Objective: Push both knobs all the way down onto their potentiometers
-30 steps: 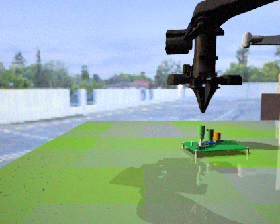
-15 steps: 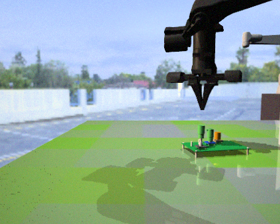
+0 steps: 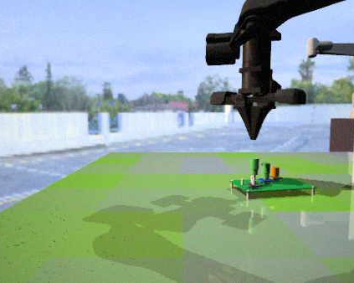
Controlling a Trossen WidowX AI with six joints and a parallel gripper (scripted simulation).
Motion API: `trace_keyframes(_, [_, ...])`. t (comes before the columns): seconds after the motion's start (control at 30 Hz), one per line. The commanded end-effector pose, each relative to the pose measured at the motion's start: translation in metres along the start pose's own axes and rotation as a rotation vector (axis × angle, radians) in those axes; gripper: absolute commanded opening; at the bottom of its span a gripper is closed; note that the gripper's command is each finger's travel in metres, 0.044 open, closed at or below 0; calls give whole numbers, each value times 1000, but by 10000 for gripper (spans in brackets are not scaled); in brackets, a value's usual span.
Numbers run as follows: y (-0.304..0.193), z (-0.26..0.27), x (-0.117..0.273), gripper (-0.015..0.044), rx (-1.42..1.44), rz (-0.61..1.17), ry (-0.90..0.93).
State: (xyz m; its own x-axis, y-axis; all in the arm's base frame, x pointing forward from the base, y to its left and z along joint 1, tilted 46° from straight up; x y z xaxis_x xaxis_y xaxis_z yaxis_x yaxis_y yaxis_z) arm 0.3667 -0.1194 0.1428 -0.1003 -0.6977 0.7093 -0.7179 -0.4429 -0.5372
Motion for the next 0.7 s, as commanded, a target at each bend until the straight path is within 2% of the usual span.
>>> trace_keyframes(0.0, [0, -2, -13, 0, -10, -1, -13])
trace_keyframes(0.67, [0, -2, -34, 0, -10, -1, -14])
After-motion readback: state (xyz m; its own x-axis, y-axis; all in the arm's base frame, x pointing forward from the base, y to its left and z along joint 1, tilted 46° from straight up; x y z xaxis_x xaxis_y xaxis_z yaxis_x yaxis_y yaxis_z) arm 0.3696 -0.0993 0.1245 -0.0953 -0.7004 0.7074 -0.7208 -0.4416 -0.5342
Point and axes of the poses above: the point midway between the two fingers, 35 mm back from their tips, its own x axis back along the fingers, its own z axis across the jaws, y = z × x, the point moved 9 cm from there along x, back along the fingers, and after that the axes turned 1 degree about x, right-handed, at the moved point
